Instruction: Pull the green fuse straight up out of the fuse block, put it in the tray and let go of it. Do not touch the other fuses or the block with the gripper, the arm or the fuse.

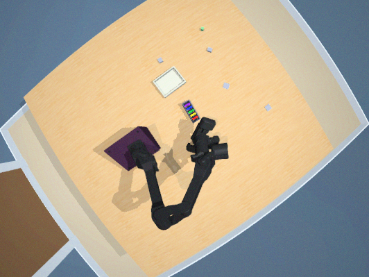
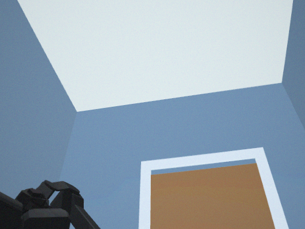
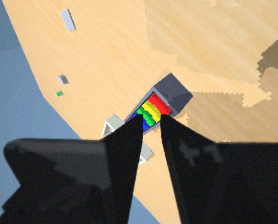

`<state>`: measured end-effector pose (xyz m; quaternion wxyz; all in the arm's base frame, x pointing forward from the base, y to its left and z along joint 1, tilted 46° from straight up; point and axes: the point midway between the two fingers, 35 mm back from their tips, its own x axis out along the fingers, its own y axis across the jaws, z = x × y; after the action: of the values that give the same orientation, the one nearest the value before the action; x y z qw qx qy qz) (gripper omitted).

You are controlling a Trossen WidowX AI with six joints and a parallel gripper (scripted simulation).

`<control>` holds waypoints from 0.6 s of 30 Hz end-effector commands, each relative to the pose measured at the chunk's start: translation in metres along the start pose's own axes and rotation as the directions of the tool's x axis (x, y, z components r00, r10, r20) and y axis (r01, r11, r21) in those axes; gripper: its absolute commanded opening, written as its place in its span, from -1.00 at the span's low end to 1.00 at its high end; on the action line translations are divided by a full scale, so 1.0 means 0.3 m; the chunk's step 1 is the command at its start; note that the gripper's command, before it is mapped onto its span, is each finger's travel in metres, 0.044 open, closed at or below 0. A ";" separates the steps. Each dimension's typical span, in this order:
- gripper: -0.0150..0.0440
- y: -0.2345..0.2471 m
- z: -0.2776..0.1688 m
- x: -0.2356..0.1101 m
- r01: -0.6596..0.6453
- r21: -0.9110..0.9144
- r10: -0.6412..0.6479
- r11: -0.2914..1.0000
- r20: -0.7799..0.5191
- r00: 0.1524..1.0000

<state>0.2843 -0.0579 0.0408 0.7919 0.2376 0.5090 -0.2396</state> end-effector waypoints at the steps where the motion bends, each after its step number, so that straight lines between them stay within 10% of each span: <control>1: -0.27 0.038 -0.050 0.065 0.182 -0.214 -0.194 0.960 -0.036 0.980; 12: -0.27 0.164 -0.183 0.186 0.549 -0.699 -0.577 0.458 0.236 0.782; 18: -0.27 0.166 -0.185 0.187 0.553 -0.703 -0.579 0.447 0.243 0.778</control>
<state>0.2941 0.0071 -0.0263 0.6840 -0.2747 0.6259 -0.2547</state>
